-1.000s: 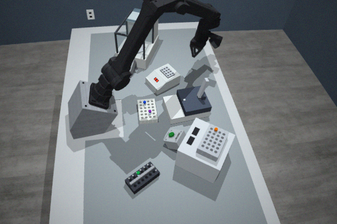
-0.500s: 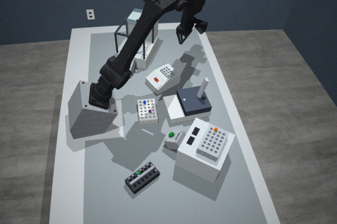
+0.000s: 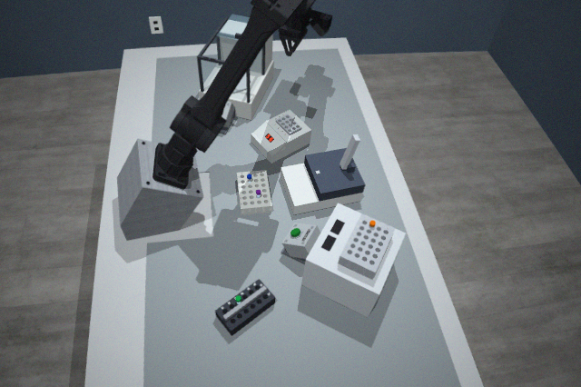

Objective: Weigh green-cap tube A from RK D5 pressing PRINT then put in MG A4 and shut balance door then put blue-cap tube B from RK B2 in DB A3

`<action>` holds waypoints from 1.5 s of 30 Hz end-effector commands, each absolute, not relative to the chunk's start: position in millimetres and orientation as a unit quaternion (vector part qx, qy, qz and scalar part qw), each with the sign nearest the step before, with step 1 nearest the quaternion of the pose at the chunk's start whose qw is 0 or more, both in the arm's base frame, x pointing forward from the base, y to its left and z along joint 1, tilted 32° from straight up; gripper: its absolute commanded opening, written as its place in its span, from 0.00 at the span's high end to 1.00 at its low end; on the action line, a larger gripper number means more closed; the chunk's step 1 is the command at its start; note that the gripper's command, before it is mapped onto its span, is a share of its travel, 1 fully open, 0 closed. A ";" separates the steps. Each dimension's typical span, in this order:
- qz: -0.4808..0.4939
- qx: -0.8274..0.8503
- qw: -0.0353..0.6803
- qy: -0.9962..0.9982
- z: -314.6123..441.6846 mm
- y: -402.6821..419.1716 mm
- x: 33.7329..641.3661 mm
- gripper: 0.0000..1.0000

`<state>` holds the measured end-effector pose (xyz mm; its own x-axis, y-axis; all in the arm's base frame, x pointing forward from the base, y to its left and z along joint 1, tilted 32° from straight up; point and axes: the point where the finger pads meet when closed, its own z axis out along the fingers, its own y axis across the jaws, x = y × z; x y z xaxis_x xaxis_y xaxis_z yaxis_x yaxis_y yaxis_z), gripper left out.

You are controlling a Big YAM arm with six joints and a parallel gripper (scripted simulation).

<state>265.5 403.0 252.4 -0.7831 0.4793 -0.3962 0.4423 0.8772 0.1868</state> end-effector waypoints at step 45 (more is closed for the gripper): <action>0.121 0.198 0.251 0.940 263.4 476.8 89.6 0.70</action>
<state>86.3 474.9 243.9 -0.8025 0.3978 -0.4448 0.3000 0.9133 0.2755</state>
